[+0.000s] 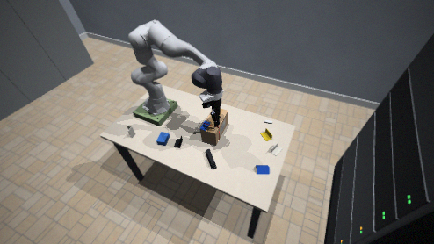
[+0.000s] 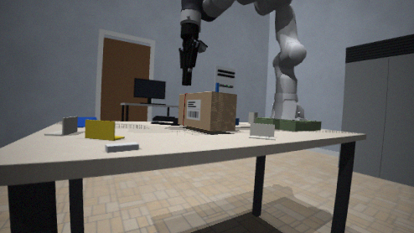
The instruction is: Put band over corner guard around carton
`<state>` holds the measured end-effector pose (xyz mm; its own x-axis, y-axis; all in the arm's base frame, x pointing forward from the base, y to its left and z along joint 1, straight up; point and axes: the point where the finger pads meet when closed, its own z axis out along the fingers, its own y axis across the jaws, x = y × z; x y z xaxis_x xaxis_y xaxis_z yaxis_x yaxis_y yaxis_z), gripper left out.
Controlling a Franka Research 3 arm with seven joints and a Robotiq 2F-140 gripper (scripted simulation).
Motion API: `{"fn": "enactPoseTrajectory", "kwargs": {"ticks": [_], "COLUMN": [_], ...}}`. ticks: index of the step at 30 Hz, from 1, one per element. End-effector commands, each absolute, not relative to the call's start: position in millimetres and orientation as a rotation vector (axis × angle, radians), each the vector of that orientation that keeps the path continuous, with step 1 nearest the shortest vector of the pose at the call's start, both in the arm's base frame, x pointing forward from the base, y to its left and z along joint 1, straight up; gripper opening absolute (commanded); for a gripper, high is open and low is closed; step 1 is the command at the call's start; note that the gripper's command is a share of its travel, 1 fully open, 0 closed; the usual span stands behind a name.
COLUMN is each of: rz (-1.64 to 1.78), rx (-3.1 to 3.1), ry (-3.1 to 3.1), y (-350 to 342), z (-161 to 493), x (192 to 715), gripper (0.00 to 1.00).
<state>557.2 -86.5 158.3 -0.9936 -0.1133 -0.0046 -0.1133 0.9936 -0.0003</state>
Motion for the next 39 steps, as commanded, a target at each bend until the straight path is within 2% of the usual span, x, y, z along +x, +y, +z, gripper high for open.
{"fn": "enactPoseTrajectory", "kwargs": {"ticks": [1, 20, 39], "rz": [0.009, 0.009, 0.009], "rx": [-0.187, -0.187, -0.187], "ry": [3.140, 3.140, 3.140], "y": [-85.6, -85.8, -85.8], "z": [167.4, 198.0, 201.6], "x": [554.2, 554.3, 554.3], "gripper": [0.18, 0.18, 0.18]}}
